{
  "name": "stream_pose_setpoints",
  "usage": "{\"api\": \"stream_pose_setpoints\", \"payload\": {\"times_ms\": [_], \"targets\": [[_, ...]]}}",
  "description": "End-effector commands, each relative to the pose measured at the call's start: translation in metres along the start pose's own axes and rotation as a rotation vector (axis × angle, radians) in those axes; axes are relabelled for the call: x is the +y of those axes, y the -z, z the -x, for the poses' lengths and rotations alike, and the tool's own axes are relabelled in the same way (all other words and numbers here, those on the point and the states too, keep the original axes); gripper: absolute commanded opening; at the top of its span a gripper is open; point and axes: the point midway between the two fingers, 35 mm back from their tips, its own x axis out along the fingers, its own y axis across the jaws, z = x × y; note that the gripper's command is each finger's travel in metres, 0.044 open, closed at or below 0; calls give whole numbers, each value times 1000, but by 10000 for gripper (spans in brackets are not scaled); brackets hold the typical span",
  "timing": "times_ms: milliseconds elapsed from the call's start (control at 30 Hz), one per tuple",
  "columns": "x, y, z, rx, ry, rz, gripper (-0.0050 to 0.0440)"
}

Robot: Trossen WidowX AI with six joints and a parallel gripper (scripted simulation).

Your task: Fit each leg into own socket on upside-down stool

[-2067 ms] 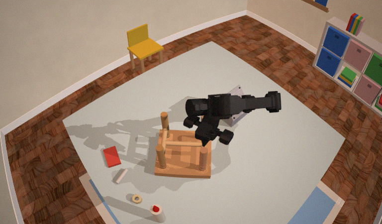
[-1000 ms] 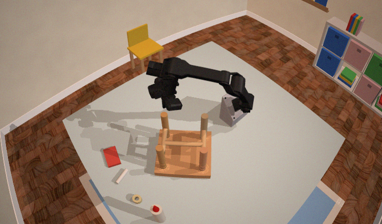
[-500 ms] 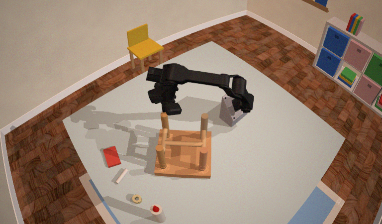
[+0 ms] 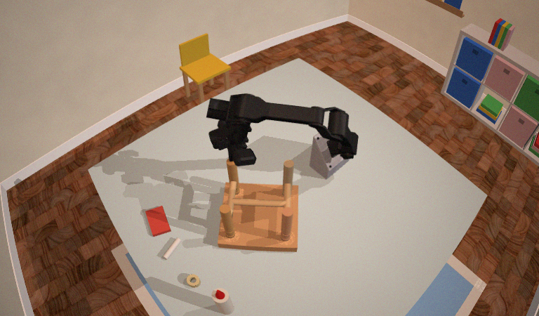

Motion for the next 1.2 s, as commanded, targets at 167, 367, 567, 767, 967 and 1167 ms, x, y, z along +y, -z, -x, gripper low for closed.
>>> {"api": "stream_pose_setpoints", "payload": {"times_ms": [167,367,567,767,967,1167], "targets": [[1,3,-9,7,-3,-4,0],[1,5,-14,7,-3,-4,0],[1,6,-20,7,-4,-4,0],[1,7,-24,7,-4,-4,0],[1,8,-26,7,-4,-4,0],[1,8,-26,7,-4,-4,0]]}}
